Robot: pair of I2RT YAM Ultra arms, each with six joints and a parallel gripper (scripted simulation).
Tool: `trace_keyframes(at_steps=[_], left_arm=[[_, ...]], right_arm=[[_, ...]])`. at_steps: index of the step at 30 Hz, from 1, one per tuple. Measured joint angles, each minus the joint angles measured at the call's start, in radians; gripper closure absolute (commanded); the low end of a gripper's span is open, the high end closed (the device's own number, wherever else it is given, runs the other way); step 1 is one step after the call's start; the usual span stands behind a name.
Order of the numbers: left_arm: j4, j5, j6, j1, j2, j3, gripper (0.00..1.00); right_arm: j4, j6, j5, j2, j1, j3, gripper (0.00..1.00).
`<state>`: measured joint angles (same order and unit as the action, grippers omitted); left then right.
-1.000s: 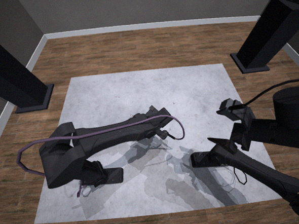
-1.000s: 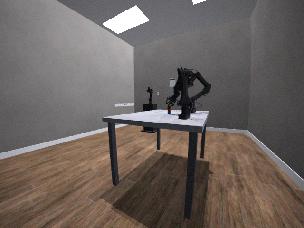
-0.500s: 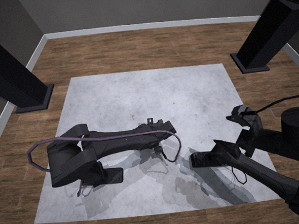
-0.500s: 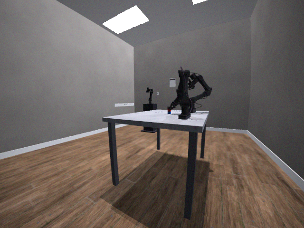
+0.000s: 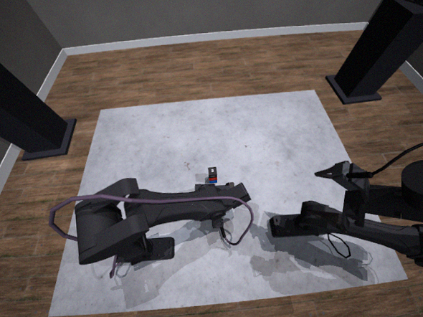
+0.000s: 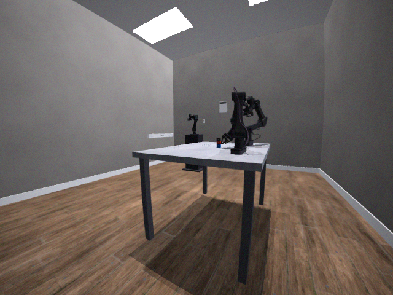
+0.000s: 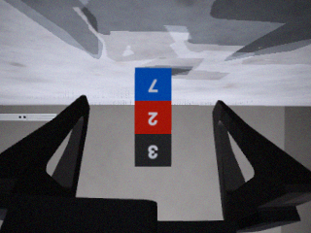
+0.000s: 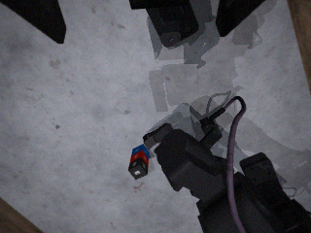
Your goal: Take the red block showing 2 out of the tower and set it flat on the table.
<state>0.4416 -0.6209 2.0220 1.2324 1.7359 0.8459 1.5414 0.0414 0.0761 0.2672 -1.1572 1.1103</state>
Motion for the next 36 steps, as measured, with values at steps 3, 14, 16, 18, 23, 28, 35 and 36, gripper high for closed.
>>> trace_keyframes(at_steps=[3,14,16,18,23,28,35,36], left_arm=[[-0.005,0.000,0.008,0.000,0.000,0.000,0.00],[0.003,0.023,-0.029,0.000,0.000,0.000,0.45],[0.021,0.051,-0.079,-0.002,0.000,0.002,0.45],[0.054,0.087,-0.144,-0.012,0.000,0.016,0.45],[0.114,0.154,-0.279,-0.044,0.000,0.084,0.45],[0.198,0.233,-0.442,-0.085,0.030,0.192,0.45],[0.322,0.339,-0.674,-0.143,0.082,0.341,0.45],[0.341,0.354,-0.706,-0.150,0.090,0.361,0.45]], right_arm=[[0.000,-0.006,0.003,0.000,-0.002,0.000,0.00],[0.000,-0.014,0.005,0.000,-0.004,0.000,0.00],[0.000,-0.014,0.005,0.000,-0.004,0.000,0.00],[0.000,-0.014,0.005,0.000,-0.004,0.000,0.00],[0.000,-0.014,0.005,0.000,-0.004,0.000,0.00],[0.000,-0.014,0.005,0.000,-0.004,0.000,0.00],[0.000,-0.014,0.005,0.000,-0.004,0.000,0.00],[0.000,-0.014,0.005,0.000,-0.004,0.000,0.00]])
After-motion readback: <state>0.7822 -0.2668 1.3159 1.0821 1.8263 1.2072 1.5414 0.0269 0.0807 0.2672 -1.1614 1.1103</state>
